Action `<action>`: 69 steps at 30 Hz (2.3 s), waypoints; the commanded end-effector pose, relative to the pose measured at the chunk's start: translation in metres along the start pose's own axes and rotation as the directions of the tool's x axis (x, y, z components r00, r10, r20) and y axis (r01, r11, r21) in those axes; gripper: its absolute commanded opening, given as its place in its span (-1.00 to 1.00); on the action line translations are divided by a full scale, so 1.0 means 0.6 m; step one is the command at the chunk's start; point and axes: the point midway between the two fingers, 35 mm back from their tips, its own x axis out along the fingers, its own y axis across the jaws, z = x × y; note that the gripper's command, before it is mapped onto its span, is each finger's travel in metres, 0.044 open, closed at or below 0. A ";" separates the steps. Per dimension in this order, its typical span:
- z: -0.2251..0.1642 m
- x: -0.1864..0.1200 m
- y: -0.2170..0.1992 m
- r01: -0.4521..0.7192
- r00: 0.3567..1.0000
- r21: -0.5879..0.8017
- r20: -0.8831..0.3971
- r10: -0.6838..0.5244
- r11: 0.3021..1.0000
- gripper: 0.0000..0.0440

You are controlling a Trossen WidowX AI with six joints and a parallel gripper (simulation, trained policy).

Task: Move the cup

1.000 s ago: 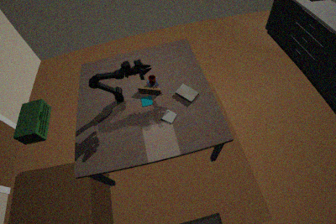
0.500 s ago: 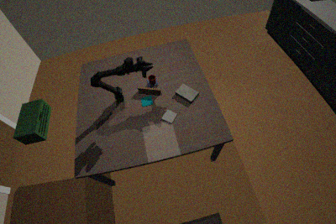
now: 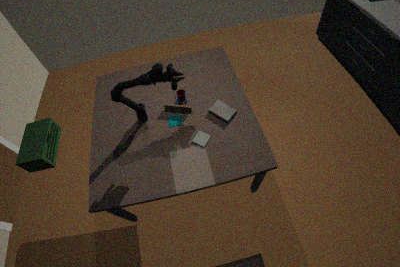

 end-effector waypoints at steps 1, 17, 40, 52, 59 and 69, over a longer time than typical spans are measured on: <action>-0.003 0.008 0.004 0.008 0.999 0.036 -0.041 -0.006 0.999 -0.49; -0.019 0.034 0.036 0.055 0.971 0.211 -0.237 -0.004 0.976 -0.44; -0.071 0.056 0.073 0.267 0.849 0.386 -0.528 -0.027 0.883 -0.43; -0.115 0.062 0.074 0.421 0.739 0.371 -0.669 -0.076 0.828 -0.46; -0.147 0.064 0.066 0.505 0.659 0.322 -0.743 -0.117 0.801 -0.40; -0.194 0.060 0.052 0.602 0.528 0.221 -0.831 -0.176 0.767 -0.34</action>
